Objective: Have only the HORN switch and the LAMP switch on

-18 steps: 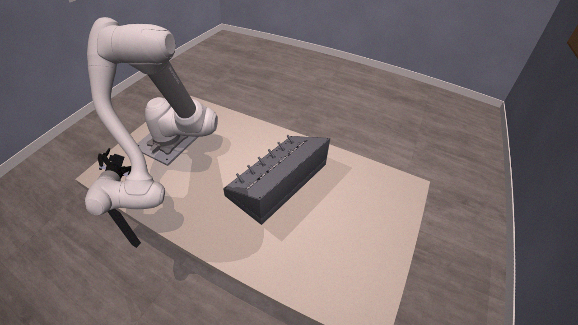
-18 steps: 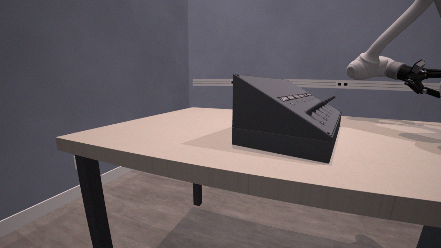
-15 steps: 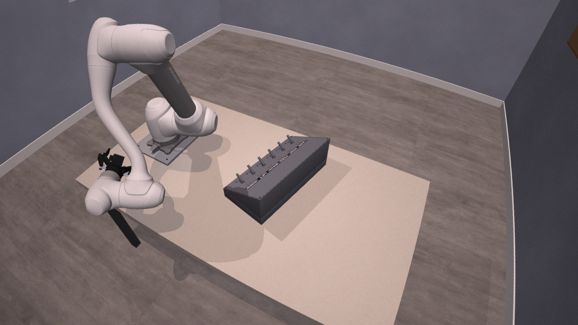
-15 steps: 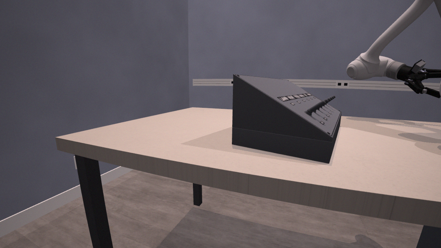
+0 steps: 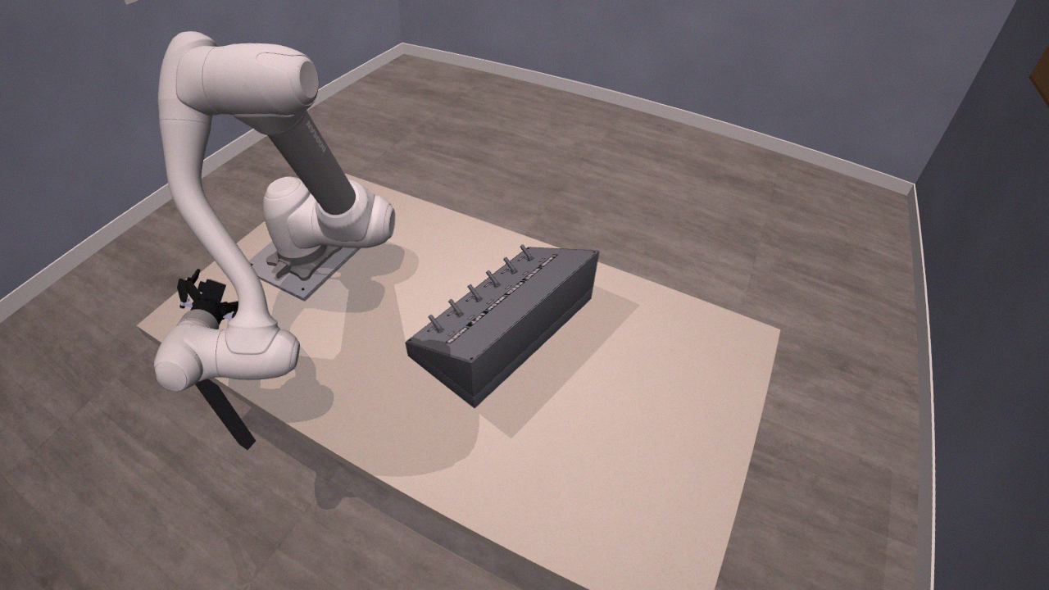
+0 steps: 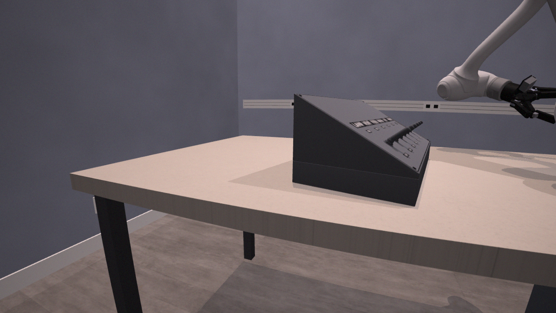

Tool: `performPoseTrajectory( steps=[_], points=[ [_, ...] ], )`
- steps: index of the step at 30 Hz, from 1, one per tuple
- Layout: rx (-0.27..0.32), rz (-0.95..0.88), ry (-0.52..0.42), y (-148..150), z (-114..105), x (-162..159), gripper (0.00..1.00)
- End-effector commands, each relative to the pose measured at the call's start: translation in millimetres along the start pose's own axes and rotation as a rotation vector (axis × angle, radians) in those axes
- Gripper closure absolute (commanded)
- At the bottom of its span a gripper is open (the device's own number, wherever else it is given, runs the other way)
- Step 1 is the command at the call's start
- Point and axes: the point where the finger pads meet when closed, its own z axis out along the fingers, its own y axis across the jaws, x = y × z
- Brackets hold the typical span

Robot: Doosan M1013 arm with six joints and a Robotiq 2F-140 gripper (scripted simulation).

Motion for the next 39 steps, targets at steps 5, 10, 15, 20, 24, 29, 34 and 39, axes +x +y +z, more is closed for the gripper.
performPoseTrajectory(
  steps=[5,10,15,20,24,29,34,39],
  points=[
    [-0.001,0.0,-0.001,-0.1,-0.3,0.2,0.0],
    [-0.001,0.0,-0.001,-0.1,-0.3,0.2,0.0],
    [-0.001,0.0,-0.001,-0.1,-0.3,0.2,0.0],
    [-0.001,0.01,-0.009,1.9,-2.5,-0.2,0.0],
    [-0.004,0.051,-0.04,8.7,-10.8,-0.8,0.0],
    [-0.007,0.18,-0.122,29.4,-32.7,-0.4,0.0],
    [-0.021,0.298,-0.198,50.4,-53.5,2.0,0.0],
    [-0.06,0.457,-0.304,82.3,-82.4,8.9,0.0]
  ],
)
